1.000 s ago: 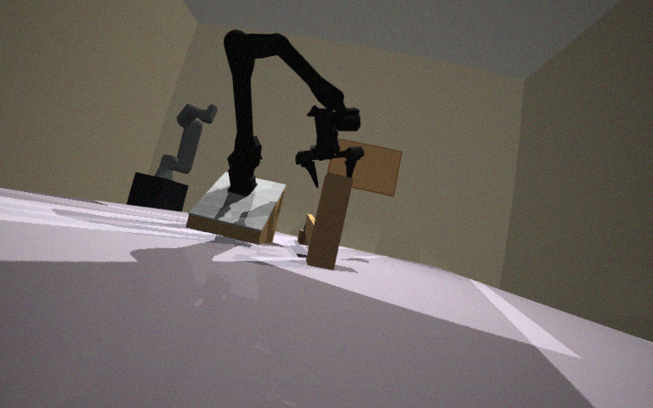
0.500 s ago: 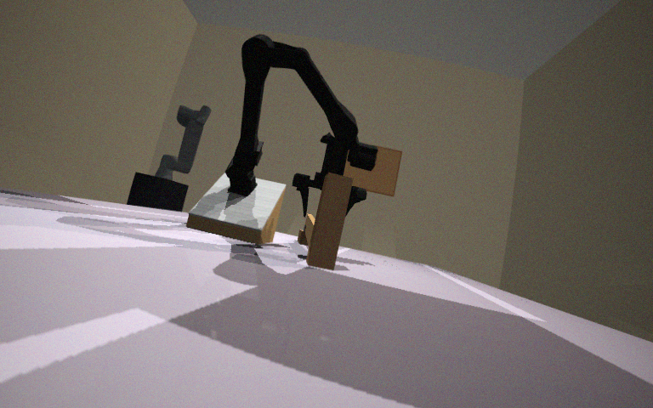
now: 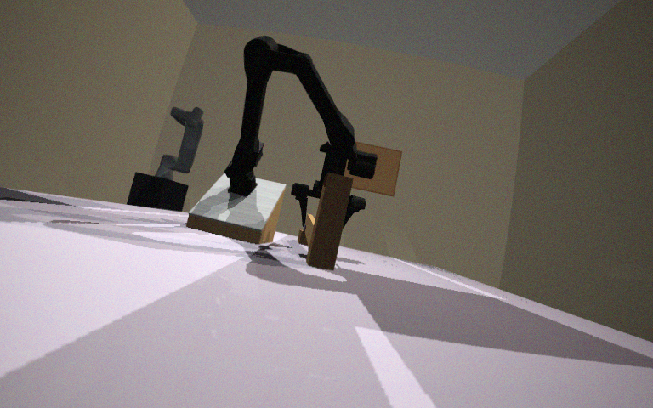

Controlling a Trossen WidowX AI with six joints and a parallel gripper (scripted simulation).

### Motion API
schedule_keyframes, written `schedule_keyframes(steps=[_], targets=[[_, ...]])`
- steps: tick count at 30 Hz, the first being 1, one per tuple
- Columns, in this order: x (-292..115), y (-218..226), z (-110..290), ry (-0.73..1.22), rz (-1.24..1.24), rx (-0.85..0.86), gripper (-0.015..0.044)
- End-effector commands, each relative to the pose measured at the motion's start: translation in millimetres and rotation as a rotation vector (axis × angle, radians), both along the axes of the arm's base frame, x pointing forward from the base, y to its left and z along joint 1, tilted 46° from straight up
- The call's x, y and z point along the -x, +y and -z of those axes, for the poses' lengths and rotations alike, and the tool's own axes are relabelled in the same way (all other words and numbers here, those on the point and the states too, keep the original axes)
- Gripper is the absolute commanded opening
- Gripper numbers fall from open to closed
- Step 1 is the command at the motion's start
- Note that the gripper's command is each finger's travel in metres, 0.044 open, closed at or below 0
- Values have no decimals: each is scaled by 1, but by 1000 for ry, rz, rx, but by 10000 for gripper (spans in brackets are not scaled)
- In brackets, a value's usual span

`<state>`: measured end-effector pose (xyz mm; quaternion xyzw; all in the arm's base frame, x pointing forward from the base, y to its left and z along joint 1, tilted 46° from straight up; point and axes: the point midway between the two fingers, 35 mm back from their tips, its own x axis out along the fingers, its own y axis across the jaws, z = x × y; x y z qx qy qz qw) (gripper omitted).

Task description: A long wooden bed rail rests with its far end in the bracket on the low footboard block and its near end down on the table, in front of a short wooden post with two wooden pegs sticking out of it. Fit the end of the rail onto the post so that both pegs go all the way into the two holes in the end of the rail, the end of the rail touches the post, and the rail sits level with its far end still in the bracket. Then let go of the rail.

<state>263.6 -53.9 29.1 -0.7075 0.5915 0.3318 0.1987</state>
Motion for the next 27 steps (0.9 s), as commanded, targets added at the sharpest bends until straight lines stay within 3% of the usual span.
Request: schedule_keyframes(steps=[1, 27], targets=[[3, -5, 7, 19, -2, 8, 440], [5, -33, 34, 19, -2, 14, 440]])
